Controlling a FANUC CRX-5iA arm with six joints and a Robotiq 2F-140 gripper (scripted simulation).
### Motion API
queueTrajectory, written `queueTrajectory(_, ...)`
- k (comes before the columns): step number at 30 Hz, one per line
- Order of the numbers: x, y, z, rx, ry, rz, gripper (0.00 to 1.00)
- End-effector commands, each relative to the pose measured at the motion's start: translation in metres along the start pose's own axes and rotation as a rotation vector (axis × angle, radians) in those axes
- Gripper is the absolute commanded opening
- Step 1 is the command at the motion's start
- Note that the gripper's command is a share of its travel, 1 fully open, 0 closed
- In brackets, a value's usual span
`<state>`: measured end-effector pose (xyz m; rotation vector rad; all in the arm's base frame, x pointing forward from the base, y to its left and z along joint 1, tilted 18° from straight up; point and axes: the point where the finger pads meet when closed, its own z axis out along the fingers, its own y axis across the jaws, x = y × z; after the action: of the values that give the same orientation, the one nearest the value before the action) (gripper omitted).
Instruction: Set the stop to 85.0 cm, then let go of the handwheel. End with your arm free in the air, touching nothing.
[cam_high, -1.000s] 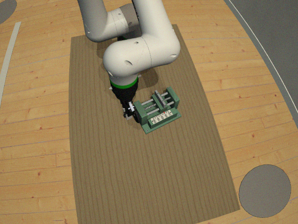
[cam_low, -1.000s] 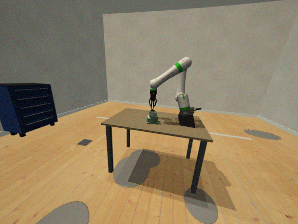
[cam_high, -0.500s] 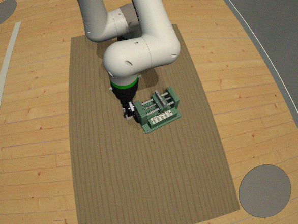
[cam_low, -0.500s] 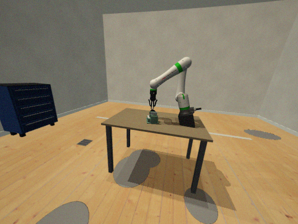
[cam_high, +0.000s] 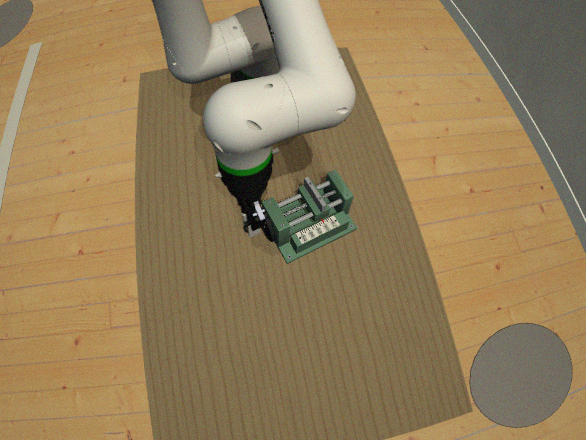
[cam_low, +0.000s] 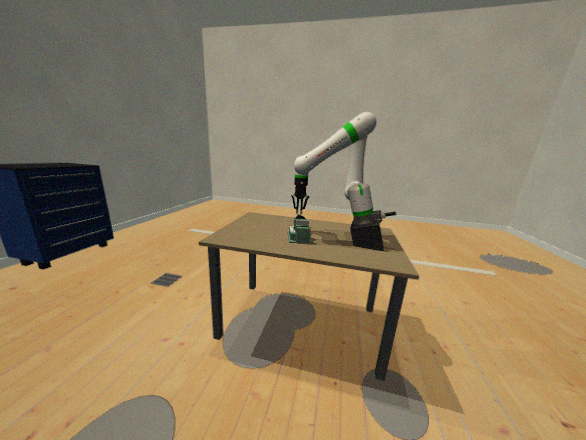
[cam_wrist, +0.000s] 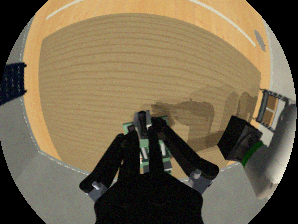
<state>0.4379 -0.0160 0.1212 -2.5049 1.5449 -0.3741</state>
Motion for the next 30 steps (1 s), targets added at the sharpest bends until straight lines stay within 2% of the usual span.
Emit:
queueTrajectory(1,0.0,-0.001,0.0,0.0,0.0,0.0,0.04)
queueTrajectory(30,0.0,-0.012,0.005,0.0,0.0,0.0,0.04)
